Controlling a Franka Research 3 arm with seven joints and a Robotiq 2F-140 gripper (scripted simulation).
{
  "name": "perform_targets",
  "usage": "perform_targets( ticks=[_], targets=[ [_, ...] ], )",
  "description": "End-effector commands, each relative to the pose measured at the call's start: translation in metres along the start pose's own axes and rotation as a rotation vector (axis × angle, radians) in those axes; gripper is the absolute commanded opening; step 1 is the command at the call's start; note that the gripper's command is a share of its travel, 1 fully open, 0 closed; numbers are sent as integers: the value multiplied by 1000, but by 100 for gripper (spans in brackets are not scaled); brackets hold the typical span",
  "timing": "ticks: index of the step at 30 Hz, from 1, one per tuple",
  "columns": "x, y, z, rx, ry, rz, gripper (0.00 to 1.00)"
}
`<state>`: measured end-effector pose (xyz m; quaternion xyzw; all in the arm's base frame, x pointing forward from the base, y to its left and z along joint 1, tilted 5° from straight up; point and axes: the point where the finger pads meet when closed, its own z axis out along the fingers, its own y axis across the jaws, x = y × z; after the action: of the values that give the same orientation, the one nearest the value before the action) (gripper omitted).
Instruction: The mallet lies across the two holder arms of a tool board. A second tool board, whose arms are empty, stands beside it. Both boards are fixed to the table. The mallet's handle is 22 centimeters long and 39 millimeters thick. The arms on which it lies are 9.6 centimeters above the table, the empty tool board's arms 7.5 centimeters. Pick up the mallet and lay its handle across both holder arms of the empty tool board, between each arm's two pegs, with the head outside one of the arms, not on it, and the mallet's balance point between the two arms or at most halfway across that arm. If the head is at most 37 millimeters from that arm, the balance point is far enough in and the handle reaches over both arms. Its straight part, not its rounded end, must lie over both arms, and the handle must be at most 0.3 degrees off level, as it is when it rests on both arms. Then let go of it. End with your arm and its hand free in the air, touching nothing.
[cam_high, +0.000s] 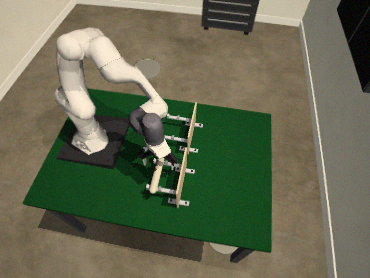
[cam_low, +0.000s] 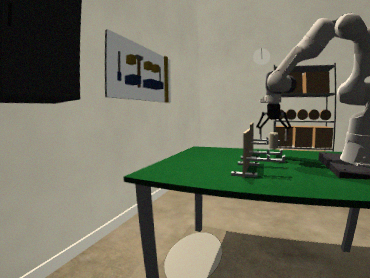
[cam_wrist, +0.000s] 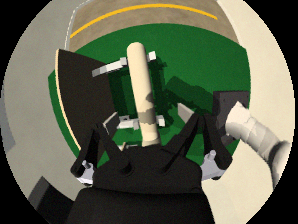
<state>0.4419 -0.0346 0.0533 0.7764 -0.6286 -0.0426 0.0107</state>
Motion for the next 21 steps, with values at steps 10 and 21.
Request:
perform_targets(
  ticks=[10,21],
  targets=[
    [0,0,1,1,0,-2,100],
    [0,0,1,1,0,-2,0]
  ],
)
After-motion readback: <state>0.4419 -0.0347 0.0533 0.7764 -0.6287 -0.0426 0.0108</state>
